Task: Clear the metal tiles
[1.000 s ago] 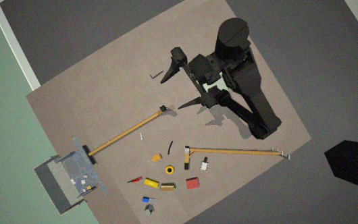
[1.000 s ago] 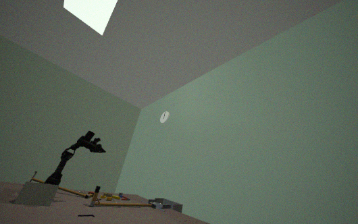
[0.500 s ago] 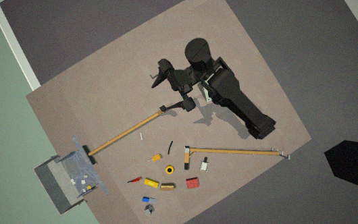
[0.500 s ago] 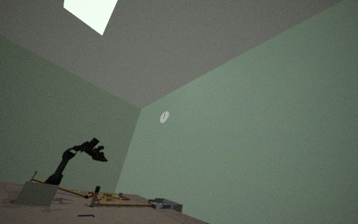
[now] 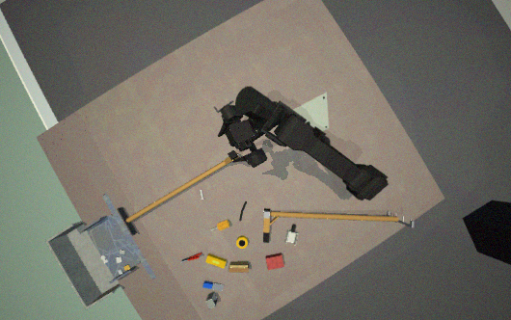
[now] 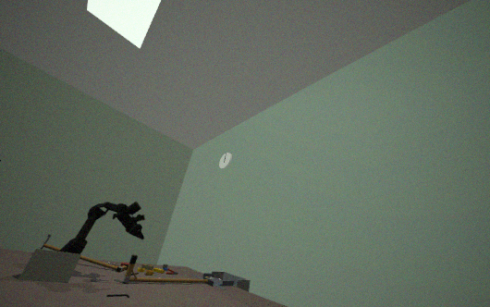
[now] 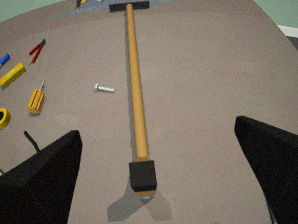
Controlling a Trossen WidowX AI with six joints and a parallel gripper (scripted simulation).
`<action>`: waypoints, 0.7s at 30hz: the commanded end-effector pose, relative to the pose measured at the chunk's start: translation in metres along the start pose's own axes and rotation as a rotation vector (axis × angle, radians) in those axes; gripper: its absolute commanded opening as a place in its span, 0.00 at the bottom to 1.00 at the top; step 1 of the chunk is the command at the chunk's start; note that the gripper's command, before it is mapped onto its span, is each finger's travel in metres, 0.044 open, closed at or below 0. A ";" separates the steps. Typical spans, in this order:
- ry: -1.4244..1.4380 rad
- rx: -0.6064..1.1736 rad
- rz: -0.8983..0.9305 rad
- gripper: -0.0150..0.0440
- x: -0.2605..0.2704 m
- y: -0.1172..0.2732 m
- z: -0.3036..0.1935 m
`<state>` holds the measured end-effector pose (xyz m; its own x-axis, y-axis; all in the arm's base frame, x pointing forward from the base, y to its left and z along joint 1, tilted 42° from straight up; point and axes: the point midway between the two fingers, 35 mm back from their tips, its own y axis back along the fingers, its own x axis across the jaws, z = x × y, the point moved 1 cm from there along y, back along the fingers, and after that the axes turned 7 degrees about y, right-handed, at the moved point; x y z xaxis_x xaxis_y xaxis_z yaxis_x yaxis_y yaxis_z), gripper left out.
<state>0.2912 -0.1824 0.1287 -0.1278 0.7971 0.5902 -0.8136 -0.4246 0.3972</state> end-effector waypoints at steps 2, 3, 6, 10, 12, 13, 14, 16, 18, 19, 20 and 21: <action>-0.005 0.097 0.009 1.00 0.005 -0.019 -0.025; -0.004 0.117 0.011 1.00 0.007 -0.023 -0.030; -0.003 0.179 0.020 1.00 0.012 -0.033 -0.045; 0.003 0.263 0.034 1.00 0.019 -0.044 -0.066; 0.007 0.306 0.041 1.00 0.023 -0.049 -0.077; 0.009 0.324 0.044 1.00 0.024 -0.051 -0.081; 0.010 0.335 0.046 1.00 0.025 -0.052 -0.084; 0.011 0.338 0.047 1.00 0.026 -0.052 -0.085; 0.011 0.338 0.047 1.00 0.025 -0.052 -0.085; 0.011 0.337 0.047 1.00 0.025 -0.051 -0.083; 0.012 0.336 0.047 1.00 0.025 -0.049 -0.081; 0.012 0.335 0.046 1.00 0.024 -0.046 -0.079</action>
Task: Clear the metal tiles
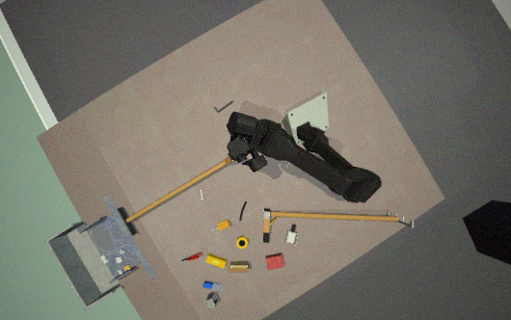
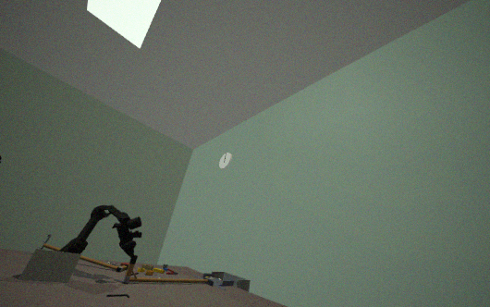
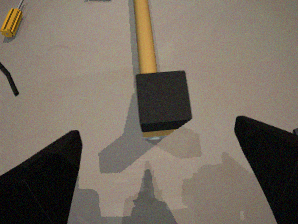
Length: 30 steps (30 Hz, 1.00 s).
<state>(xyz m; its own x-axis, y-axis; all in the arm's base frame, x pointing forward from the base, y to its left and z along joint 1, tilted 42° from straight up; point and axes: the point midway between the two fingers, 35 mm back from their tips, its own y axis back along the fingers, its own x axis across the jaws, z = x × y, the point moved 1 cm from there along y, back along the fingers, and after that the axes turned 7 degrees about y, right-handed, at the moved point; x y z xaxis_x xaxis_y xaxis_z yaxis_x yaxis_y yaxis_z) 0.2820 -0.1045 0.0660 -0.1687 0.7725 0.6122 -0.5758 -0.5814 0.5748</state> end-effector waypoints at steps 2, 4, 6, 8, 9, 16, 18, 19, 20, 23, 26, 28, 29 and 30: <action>0.006 -0.001 -0.007 1.00 -0.003 0.012 0.005; 0.007 -0.004 -0.008 1.00 -0.004 0.018 0.008; 0.008 -0.008 -0.008 1.00 -0.004 0.025 0.011; 0.010 -0.012 -0.008 1.00 -0.005 0.032 0.014; 0.010 -0.013 -0.008 1.00 -0.005 0.035 0.015; 0.013 -0.023 -0.008 1.00 -0.005 0.050 0.021; 0.013 -0.023 -0.008 1.00 -0.005 0.049 0.020; 0.013 -0.023 -0.008 1.00 -0.005 0.047 0.019; 0.013 -0.023 -0.008 1.00 -0.005 0.045 0.017; 0.013 -0.023 -0.008 1.00 -0.004 0.039 0.013; 0.013 -0.023 -0.008 1.00 -0.004 0.032 0.008; 0.013 -0.023 -0.008 1.00 -0.003 0.028 0.005; 0.013 -0.023 -0.008 1.00 -0.003 0.026 0.003; 0.013 -0.023 -0.007 1.00 -0.003 0.024 0.001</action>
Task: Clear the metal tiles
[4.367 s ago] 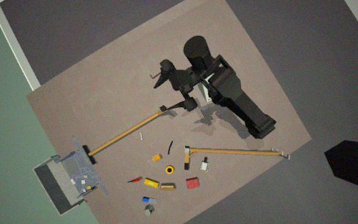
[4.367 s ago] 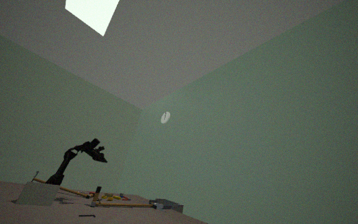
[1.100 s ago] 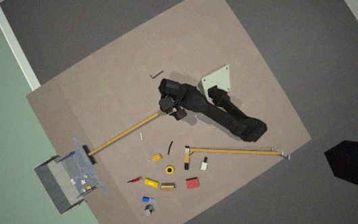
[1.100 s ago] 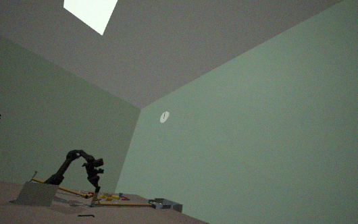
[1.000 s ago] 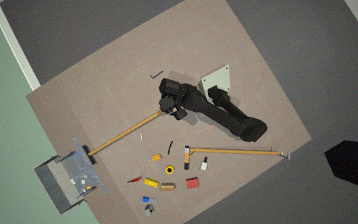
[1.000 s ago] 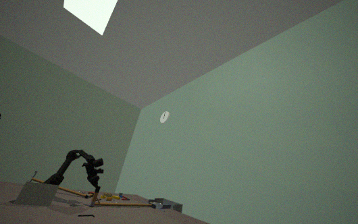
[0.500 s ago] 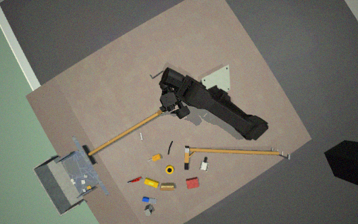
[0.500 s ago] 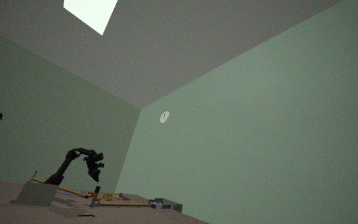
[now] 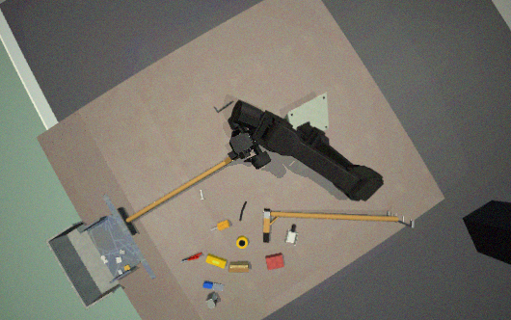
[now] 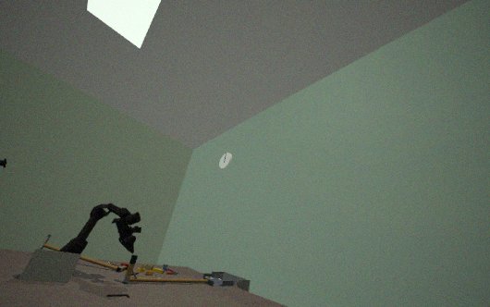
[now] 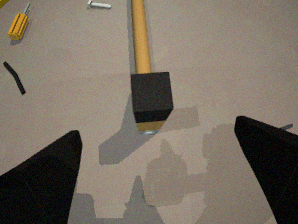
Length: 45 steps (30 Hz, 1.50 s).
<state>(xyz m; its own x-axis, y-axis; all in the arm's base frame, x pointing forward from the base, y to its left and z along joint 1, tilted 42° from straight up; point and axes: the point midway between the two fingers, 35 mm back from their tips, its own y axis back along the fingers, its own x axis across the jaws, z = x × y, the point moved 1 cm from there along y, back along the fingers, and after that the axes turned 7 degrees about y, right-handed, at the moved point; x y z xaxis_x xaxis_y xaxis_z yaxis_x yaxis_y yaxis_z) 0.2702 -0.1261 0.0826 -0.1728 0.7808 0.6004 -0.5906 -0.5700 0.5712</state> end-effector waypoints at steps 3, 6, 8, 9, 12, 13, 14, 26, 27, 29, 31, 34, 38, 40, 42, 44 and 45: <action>0.001 -0.007 0.002 1.00 0.003 -0.010 -0.008; 0.001 -0.007 0.002 1.00 0.003 -0.011 -0.008; 0.001 -0.006 0.001 1.00 0.002 -0.013 -0.008; 0.001 -0.006 0.001 1.00 0.002 -0.014 -0.008; 0.001 -0.004 0.000 1.00 0.001 -0.019 -0.008; 0.001 -0.004 0.000 1.00 0.001 -0.020 -0.008; 0.001 -0.003 -0.001 1.00 0.001 -0.022 -0.008; 0.002 -0.001 -0.004 1.00 -0.001 -0.042 -0.007; 0.002 -0.001 -0.004 1.00 -0.001 -0.044 -0.007; 0.002 -0.001 -0.004 1.00 -0.001 -0.047 -0.007; 0.002 -0.001 -0.004 1.00 -0.001 -0.050 -0.007; 0.003 -0.001 -0.004 1.00 -0.001 -0.055 -0.007; 0.003 -0.002 -0.003 1.00 -0.001 -0.061 -0.006; 0.003 -0.002 -0.003 1.00 -0.001 -0.065 -0.006; 0.003 -0.003 -0.002 1.00 0.000 -0.068 -0.006; 0.003 -0.004 -0.002 1.00 0.000 -0.071 -0.006; 0.003 -0.004 -0.001 1.00 0.000 -0.073 -0.006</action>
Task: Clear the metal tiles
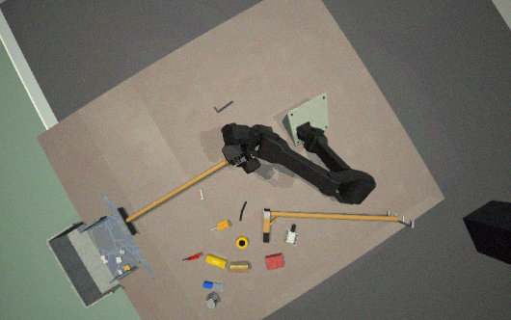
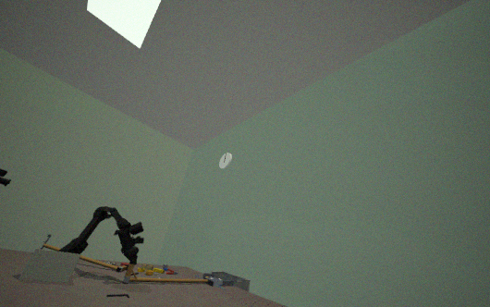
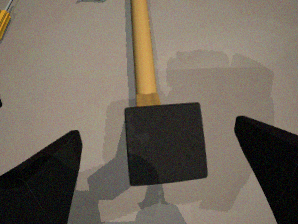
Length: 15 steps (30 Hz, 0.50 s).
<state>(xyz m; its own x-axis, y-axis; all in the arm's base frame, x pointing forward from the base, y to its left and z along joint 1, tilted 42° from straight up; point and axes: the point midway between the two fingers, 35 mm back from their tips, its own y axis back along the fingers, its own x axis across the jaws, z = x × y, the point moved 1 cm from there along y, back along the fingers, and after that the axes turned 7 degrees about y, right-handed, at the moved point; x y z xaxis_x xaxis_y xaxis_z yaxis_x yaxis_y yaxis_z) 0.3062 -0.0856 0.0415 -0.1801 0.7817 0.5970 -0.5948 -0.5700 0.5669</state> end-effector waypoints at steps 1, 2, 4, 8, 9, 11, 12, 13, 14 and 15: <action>-0.005 0.001 -0.003 1.00 0.000 -0.006 -0.001; -0.005 0.001 -0.003 1.00 0.000 -0.008 -0.001; -0.005 0.000 -0.002 1.00 0.000 -0.011 -0.001; -0.006 -0.002 0.000 1.00 0.002 -0.017 -0.001; -0.006 -0.003 0.001 1.00 0.002 -0.019 -0.001; -0.006 -0.004 0.002 1.00 0.003 -0.022 -0.001; 0.000 -0.005 0.005 0.96 0.003 -0.017 0.000; 0.000 -0.005 0.005 0.91 0.003 -0.017 0.000; 0.000 -0.005 0.005 0.87 0.003 -0.017 0.000; 0.000 -0.005 0.005 0.82 0.003 -0.017 0.000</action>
<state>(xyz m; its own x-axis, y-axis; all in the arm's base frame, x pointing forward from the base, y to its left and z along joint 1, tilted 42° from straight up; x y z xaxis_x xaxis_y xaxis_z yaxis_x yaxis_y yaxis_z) 0.3159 -0.0727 0.0326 -0.1805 0.7773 0.6027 -0.5961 -0.5739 0.5615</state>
